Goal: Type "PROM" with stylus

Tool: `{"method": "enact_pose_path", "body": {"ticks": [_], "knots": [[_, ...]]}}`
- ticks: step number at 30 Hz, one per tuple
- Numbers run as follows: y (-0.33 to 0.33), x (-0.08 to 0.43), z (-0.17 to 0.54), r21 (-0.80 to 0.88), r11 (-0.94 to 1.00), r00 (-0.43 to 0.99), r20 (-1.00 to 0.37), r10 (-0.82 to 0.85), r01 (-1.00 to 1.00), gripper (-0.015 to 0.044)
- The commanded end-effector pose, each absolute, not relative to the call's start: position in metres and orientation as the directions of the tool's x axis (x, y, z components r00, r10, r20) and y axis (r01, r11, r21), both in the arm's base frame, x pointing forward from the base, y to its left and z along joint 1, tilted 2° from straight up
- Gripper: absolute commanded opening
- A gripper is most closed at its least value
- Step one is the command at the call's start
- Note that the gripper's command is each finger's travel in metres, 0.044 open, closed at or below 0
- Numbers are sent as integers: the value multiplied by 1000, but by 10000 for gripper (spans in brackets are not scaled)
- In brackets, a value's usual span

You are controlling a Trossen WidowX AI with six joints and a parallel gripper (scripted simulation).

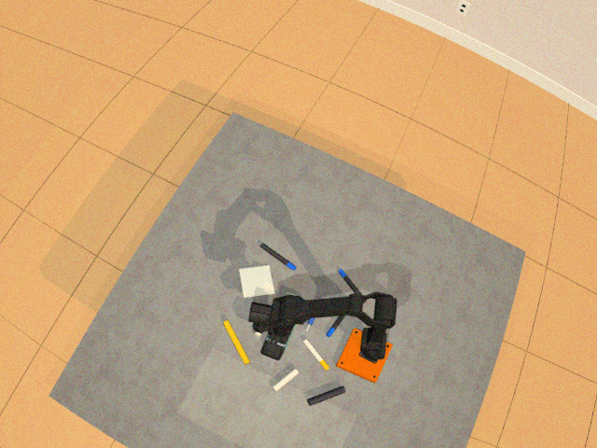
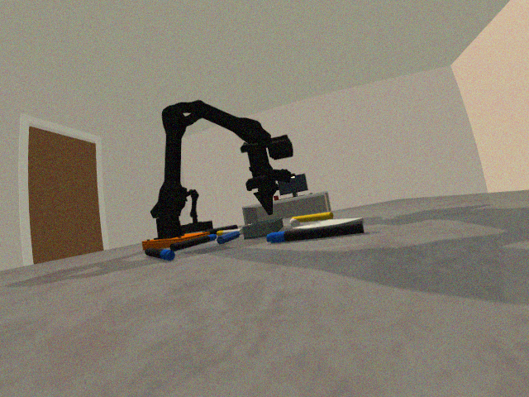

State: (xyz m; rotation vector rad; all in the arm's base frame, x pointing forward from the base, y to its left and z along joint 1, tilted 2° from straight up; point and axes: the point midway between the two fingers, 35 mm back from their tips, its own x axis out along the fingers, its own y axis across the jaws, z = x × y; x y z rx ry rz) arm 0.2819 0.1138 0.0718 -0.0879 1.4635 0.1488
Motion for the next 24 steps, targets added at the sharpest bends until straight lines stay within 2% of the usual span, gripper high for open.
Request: {"method": "enact_pose_path", "body": {"ticks": [1, 9, 15, 24], "knots": [[114, 277, 71, 12, 989, 57, -998, 21, -150, 0], [112, 278, 71, 12, 989, 57, -998, 21, -150, 0], [54, 287, 70, 7, 989, 58, -998, 16, -150, 0], [52, 287, 70, 7, 989, 58, -998, 16, -150, 0]]}}
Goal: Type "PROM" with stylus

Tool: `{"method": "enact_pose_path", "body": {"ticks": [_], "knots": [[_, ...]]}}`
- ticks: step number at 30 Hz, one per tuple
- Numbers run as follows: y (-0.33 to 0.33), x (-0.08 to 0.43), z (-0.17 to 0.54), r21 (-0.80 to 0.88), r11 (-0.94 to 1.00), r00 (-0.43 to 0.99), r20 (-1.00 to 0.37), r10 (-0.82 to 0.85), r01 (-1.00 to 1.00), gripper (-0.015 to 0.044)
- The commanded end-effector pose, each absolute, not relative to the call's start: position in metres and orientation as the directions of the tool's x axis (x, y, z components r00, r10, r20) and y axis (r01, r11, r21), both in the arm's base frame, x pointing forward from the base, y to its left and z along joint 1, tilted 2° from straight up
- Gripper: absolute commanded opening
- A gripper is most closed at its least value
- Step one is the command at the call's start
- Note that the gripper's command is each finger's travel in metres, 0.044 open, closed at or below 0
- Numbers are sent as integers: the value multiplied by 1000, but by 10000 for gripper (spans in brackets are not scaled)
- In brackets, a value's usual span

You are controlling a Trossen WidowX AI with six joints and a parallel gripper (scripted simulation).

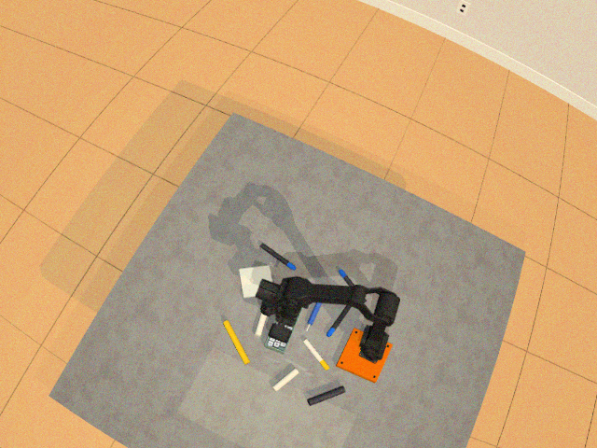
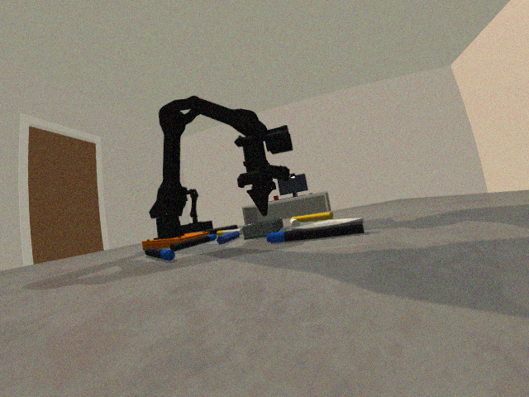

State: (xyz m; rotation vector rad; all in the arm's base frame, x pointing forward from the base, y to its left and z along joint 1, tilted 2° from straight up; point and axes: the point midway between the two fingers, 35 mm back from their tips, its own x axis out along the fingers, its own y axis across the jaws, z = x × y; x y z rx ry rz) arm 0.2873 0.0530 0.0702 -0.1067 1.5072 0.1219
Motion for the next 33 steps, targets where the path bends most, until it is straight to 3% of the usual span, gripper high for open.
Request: {"method": "enact_pose_path", "body": {"ticks": [1, 9, 33], "knots": [[52, 287, 70, 7, 989, 58, -998, 16, -150, 0], [-11, 296, 70, 1, 989, 59, -998, 10, -150, 0], [10, 263, 68, 4, 989, 56, -998, 12, -150, 0]]}}
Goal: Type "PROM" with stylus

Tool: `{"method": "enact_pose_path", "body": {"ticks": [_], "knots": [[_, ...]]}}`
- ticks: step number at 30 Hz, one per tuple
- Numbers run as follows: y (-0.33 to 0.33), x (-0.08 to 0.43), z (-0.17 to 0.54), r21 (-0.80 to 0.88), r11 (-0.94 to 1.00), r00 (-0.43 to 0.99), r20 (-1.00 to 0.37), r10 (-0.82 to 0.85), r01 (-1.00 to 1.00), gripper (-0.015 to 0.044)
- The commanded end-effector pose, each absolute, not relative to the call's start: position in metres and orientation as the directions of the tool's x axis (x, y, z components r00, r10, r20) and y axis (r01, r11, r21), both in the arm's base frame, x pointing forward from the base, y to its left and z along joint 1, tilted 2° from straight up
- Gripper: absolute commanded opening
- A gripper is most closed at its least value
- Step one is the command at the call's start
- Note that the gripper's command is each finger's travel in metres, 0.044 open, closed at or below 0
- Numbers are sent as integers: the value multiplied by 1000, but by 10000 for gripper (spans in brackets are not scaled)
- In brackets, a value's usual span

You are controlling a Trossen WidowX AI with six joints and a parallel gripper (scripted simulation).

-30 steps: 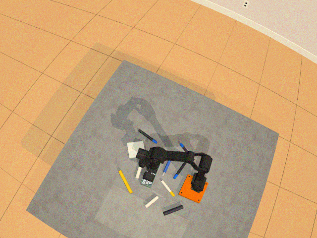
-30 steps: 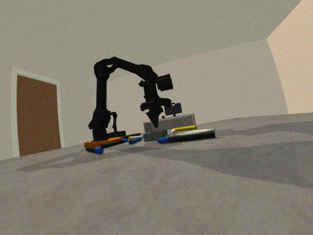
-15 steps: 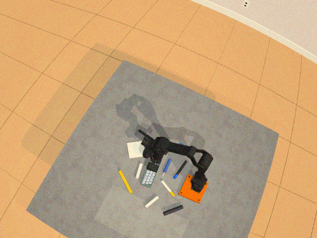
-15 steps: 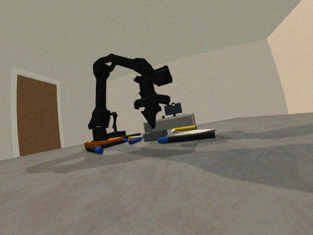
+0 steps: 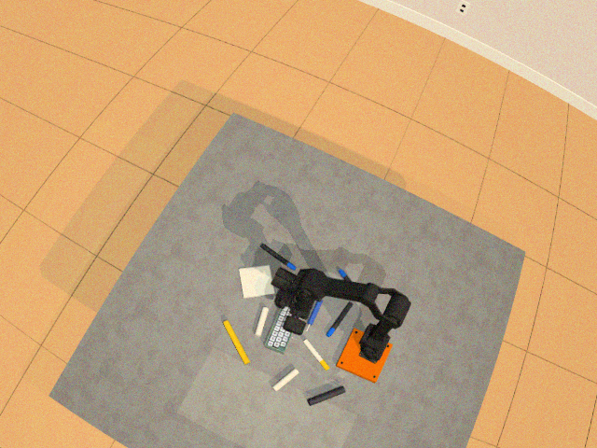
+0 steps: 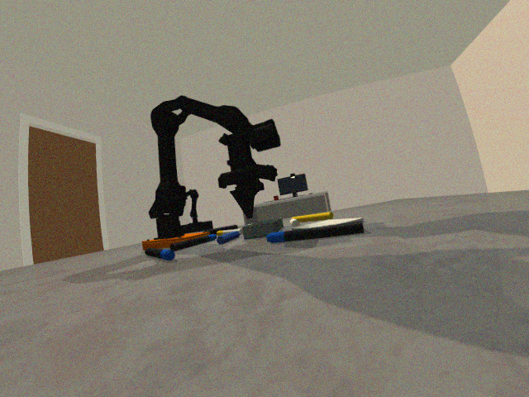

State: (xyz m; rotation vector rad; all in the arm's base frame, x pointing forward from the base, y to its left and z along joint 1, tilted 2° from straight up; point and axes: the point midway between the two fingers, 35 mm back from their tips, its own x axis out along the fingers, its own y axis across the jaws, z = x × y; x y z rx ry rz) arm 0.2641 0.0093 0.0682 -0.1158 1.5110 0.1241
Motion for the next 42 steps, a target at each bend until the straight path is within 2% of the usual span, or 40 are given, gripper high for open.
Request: {"method": "enact_pose_path", "body": {"ticks": [1, 9, 20, 26, 35, 39, 42], "knots": [[10, 263, 68, 4, 989, 56, -998, 12, -150, 0], [82, 253, 68, 10, 989, 55, -998, 18, -150, 0], [84, 252, 71, 10, 989, 55, -998, 19, -150, 0], [83, 249, 128, 10, 989, 55, -998, 19, -150, 0], [85, 252, 125, 18, 988, 70, -997, 29, -154, 0], [85, 251, 124, 18, 988, 66, -997, 28, -154, 105], [85, 251, 124, 18, 988, 66, -997, 28, -154, 26]]}}
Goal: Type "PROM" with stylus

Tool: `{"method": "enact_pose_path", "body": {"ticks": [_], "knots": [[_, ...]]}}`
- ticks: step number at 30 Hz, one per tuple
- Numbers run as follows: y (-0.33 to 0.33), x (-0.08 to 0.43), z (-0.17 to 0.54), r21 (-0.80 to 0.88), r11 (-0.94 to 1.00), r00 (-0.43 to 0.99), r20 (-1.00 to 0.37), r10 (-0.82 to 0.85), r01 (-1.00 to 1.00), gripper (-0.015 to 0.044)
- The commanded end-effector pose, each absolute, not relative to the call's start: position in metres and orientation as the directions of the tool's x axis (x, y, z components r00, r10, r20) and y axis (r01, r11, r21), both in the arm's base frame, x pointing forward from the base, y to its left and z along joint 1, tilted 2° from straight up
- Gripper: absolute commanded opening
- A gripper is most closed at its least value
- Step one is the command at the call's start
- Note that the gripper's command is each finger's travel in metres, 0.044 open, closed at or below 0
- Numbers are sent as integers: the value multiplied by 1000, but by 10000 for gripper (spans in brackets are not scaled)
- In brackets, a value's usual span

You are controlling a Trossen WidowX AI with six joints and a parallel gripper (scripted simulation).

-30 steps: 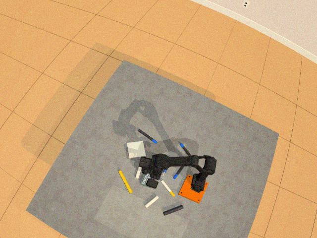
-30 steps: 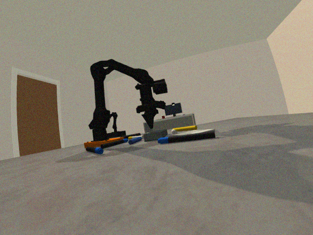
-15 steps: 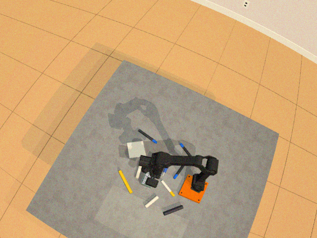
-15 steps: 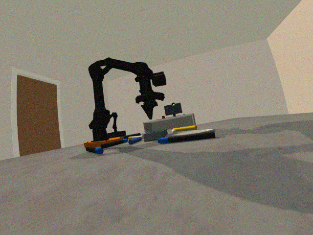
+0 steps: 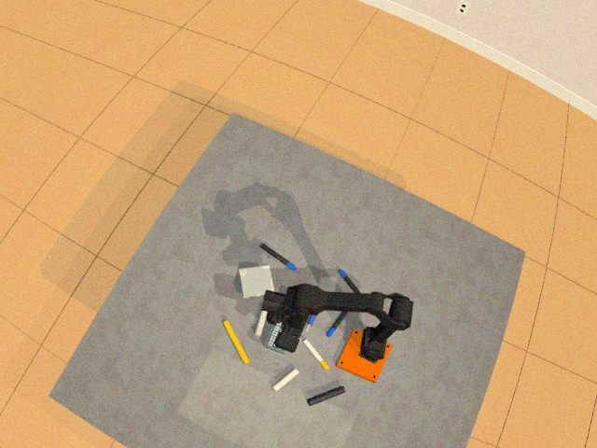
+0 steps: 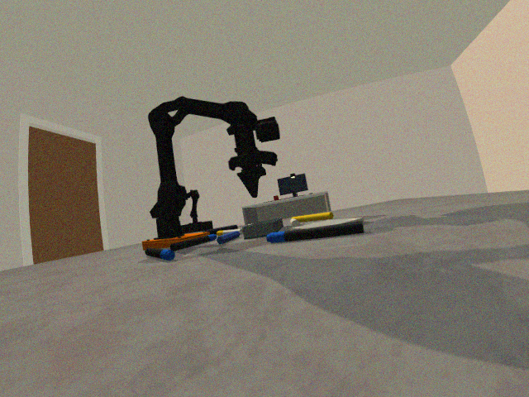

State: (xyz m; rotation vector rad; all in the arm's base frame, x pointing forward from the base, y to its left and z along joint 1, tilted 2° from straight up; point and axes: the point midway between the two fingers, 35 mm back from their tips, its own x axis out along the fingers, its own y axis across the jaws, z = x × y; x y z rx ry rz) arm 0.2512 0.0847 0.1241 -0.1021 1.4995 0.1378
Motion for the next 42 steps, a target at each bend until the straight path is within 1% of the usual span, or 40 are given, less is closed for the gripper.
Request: {"method": "enact_pose_path", "body": {"ticks": [1, 11, 14, 17, 18, 24, 27, 30, 32, 36, 42], "knots": [[85, 251, 124, 18, 988, 66, -997, 28, -154, 0], [85, 251, 124, 18, 988, 66, -997, 28, -154, 0], [84, 251, 124, 19, 986, 63, -998, 30, -165, 79], [70, 251, 118, 50, 948, 24, -998, 61, -316, 150], [64, 250, 115, 67, 923, 9, -997, 76, -378, 150], [32, 245, 102, 173, 694, -59, -981, 185, -699, 150], [17, 241, 97, 201, 536, -75, -966, 248, -820, 150], [3, 237, 93, 195, 363, -77, -946, 315, -911, 150], [-5, 234, 90, 175, 266, -71, -930, 360, -948, 150], [-16, 230, 88, 125, 143, -55, -908, 414, -982, 150], [-29, 224, 85, 0, -40, -19, -875, 483, -999, 150]]}}
